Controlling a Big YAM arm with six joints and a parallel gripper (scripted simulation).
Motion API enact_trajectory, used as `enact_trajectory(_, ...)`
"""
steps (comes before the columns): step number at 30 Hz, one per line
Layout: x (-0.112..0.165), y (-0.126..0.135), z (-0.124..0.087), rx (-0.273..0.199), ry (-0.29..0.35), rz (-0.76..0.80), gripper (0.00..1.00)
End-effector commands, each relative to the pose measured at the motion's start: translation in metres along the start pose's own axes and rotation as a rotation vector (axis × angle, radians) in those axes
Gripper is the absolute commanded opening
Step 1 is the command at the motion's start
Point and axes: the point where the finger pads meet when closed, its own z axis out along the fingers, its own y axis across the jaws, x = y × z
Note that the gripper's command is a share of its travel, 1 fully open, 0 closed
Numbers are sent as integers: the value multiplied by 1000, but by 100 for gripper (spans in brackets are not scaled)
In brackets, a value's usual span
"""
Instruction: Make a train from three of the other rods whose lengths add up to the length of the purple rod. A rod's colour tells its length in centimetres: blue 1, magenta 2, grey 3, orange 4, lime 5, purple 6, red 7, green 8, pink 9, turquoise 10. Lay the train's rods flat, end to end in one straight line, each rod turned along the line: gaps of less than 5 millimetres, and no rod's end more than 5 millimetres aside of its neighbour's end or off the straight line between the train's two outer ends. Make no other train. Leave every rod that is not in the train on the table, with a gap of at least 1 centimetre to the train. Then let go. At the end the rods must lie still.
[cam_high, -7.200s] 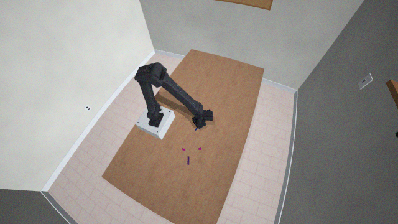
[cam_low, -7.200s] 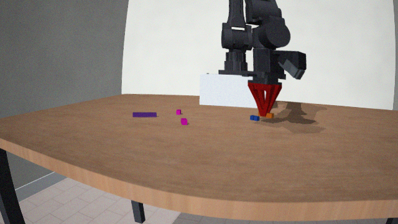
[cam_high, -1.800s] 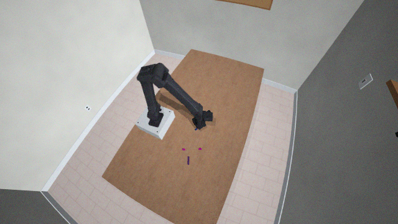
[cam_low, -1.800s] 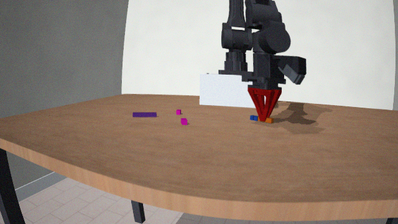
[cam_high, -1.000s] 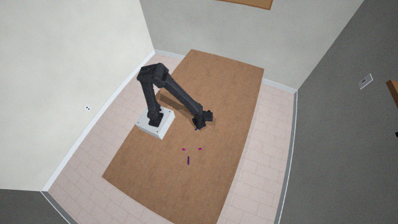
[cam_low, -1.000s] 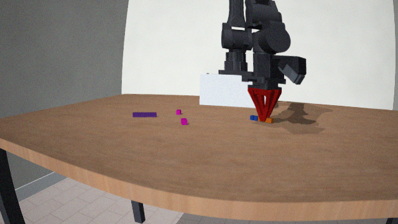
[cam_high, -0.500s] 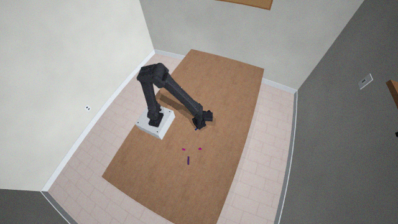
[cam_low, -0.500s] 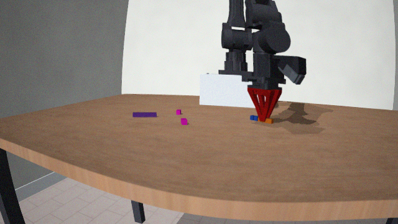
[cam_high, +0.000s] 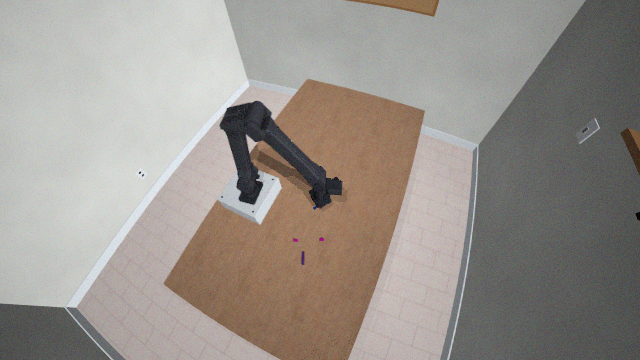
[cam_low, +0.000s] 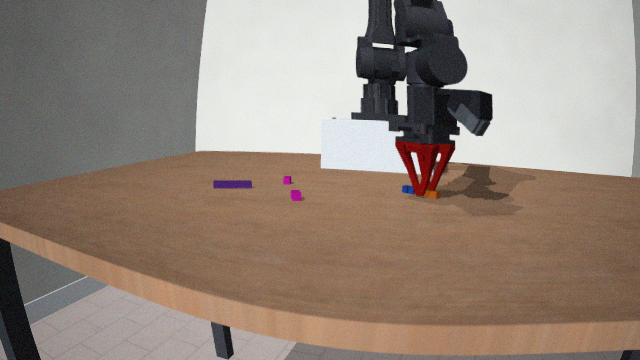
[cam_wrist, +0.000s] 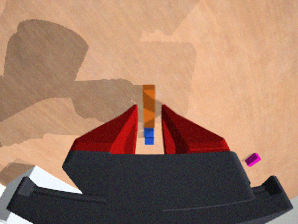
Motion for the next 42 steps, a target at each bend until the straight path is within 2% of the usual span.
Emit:
enact_trajectory(1,-6,-1,-1,14,-16,4,23)
enact_trajectory(4,-7,-1,-2,14,-17,4,23)
enact_trajectory(10,-14,-6,-22,24,-31,5,23)
enact_trajectory(12,-14,-6,-22,24,-31,5,23)
enact_trajectory(14,-22,-12,-34,34,-45,5,23)
enact_trajectory(27,-22,-13,-103,40,-52,6,23)
enact_trajectory(29,-22,-13,-103,40,-52,6,23)
enact_trajectory(30,-19,-10,-95,21,-25,6,23)
enact_trajectory(33,-22,-13,-111,40,-52,6,23)
enact_trajectory(36,-21,-12,-109,35,-45,6,23)
enact_trajectory(37,-20,-12,-106,29,-37,6,100)
enact_trajectory(42,-21,-12,-105,29,-38,6,100)
